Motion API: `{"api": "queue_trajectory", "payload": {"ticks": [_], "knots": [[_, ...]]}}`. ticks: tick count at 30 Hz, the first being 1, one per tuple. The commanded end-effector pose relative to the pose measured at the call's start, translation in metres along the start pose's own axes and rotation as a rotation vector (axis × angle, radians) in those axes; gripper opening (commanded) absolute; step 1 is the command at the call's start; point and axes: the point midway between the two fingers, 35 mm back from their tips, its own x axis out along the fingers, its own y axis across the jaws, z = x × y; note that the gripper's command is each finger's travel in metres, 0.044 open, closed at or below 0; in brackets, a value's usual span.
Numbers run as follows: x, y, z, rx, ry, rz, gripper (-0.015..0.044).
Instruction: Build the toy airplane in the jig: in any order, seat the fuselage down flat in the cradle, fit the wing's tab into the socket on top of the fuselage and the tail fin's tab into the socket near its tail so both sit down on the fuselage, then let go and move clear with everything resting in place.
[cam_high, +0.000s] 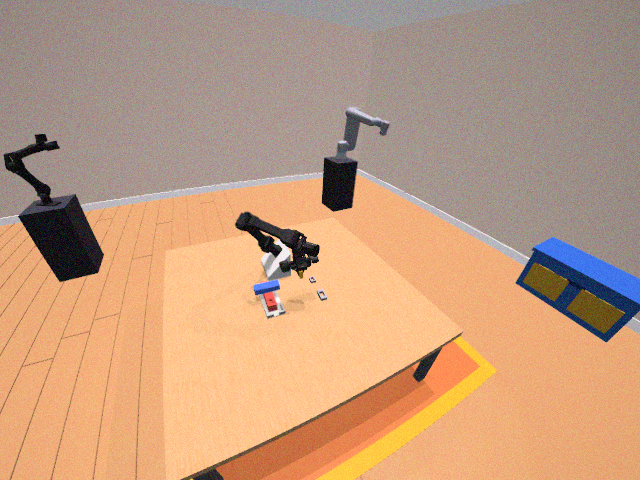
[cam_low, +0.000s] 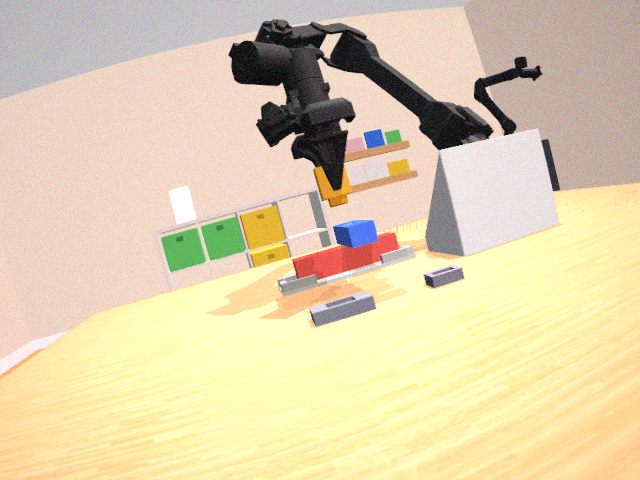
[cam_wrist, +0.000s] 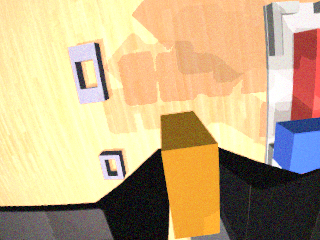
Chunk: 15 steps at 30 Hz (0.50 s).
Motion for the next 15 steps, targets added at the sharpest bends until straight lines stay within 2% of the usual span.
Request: {"api": "queue_trajectory", "payload": {"ticks": [1,15], "knots": [[0.001,-0.012,0.007,-0.001,-0.009,-0.001,0.0000],[0.006,-0.051,0.024,-0.001,-0.018,-0.012,0.0000]]}}
